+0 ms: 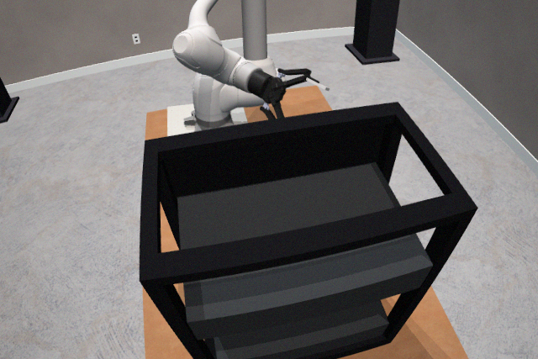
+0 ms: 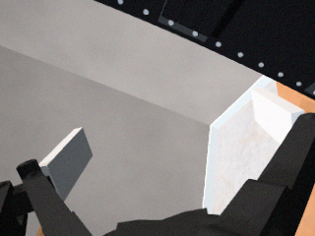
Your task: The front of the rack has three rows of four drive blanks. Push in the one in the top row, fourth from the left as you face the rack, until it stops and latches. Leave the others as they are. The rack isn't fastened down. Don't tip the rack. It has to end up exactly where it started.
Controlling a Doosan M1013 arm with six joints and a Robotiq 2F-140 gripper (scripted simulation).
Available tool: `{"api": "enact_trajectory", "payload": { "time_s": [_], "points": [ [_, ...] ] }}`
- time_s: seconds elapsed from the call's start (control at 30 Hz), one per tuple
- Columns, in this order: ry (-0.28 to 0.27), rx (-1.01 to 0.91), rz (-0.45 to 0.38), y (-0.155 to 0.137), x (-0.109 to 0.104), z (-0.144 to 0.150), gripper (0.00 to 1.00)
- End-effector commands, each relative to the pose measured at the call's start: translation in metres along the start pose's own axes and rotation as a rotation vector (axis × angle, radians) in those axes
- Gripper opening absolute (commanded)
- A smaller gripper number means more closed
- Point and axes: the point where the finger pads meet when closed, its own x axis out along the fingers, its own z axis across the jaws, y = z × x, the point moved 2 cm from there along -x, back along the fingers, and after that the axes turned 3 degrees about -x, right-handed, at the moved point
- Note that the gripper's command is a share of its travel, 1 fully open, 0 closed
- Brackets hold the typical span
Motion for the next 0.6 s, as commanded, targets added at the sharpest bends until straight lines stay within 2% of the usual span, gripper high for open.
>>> {"api": "enact_trajectory", "payload": {
  "time_s": [0.0,0.5,0.57],
  "points": [
    [-0.016,0.038,0.037,0.011,-0.006,0.008,1.00],
    [-0.102,0.299,0.286,0.075,-0.056,0.066,1.00],
    [-0.102,0.299,0.286,0.075,-0.056,0.066,1.00]
  ]
}}
